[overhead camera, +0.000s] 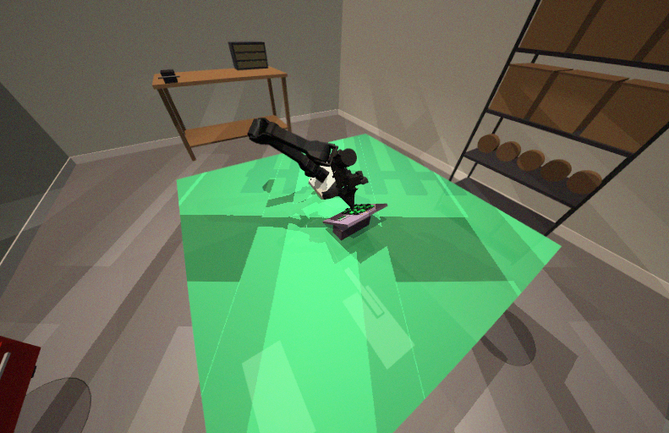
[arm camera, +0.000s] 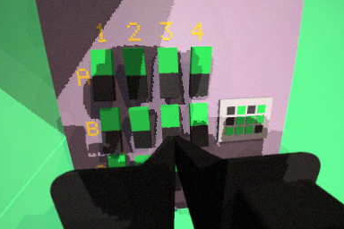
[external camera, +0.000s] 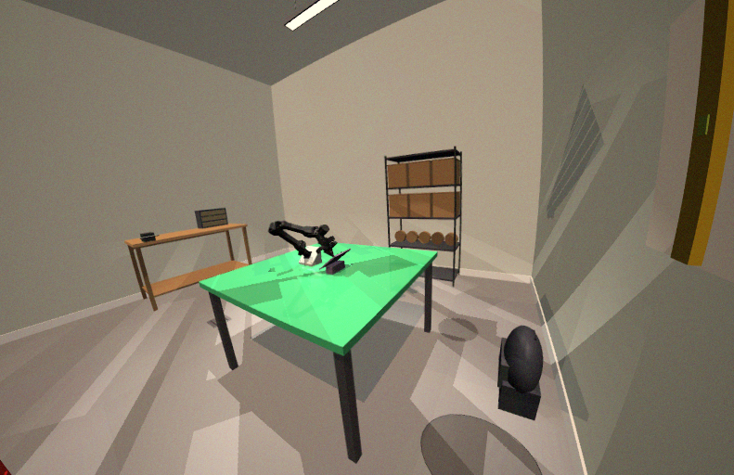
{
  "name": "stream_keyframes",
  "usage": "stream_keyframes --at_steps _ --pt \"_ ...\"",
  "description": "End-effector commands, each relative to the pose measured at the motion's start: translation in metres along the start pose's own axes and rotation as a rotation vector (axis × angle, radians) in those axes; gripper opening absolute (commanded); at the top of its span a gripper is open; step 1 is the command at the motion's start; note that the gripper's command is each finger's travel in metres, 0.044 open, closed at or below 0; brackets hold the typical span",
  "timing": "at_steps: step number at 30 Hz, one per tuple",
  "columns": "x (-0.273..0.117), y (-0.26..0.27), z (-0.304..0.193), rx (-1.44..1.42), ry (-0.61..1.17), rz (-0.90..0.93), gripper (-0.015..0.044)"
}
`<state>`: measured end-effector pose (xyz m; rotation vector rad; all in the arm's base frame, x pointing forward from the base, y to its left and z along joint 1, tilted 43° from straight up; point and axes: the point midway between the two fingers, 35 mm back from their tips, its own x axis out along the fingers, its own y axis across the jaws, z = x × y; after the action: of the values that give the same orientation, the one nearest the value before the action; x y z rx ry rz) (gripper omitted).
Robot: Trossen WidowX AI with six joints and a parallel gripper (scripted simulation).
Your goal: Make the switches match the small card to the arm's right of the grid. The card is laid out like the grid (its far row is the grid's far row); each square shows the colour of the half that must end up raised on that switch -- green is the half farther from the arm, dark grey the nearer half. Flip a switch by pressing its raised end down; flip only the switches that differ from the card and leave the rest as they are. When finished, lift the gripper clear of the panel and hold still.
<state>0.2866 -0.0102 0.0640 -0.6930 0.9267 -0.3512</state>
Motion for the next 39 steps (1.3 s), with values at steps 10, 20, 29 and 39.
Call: stream_keyframes --at_steps 10,20,29,39 --pt "0.0011 0.0008 -0.0002 -0.004 -0.001 0.004 0.0" --pt "0.0025 0.0008 -0.0002 -0.004 -0.001 0.004 0.0" --pt "0.0037 0.0008 -0.0003 -0.004 -0.001 0.004 0.0" --pt "0.005 0.0007 -0.0003 -0.004 -0.001 0.004 0.0"
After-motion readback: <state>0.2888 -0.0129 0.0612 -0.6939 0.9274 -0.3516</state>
